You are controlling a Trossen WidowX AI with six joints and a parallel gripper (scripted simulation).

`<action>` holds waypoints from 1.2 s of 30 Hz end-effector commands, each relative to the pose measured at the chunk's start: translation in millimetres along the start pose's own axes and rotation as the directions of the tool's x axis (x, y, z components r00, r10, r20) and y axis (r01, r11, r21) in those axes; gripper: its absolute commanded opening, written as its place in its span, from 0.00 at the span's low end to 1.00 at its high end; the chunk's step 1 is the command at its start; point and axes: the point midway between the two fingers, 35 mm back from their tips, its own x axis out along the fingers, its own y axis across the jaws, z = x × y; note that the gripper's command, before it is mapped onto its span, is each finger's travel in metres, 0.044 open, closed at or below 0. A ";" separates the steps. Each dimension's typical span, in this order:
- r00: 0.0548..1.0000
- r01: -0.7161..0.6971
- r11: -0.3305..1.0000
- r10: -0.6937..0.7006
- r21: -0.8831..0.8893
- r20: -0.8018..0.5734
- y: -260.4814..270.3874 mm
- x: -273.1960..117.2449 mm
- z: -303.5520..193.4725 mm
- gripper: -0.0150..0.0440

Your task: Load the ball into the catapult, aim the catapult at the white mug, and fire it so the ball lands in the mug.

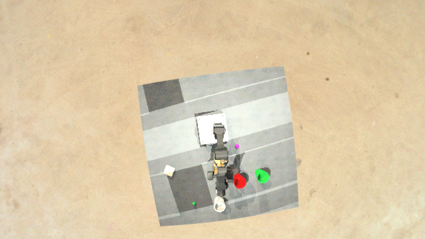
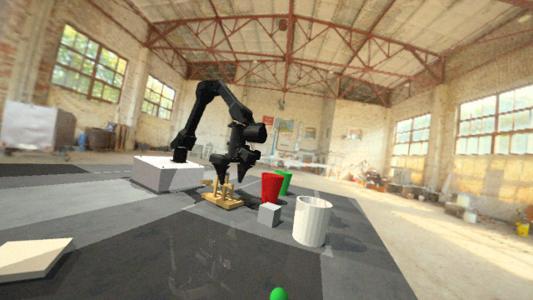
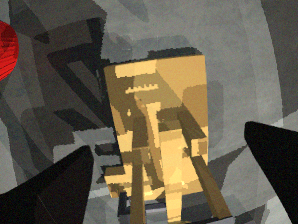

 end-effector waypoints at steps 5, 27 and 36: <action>1.000 -0.003 1.000 0.003 0.000 -0.007 0.2 15.6 -1.7 1.00; 1.000 0.000 1.000 0.000 0.003 -0.006 -0.6 42.3 -2.4 0.96; 1.000 0.000 1.000 0.000 0.003 -0.006 -0.6 42.3 -2.4 0.56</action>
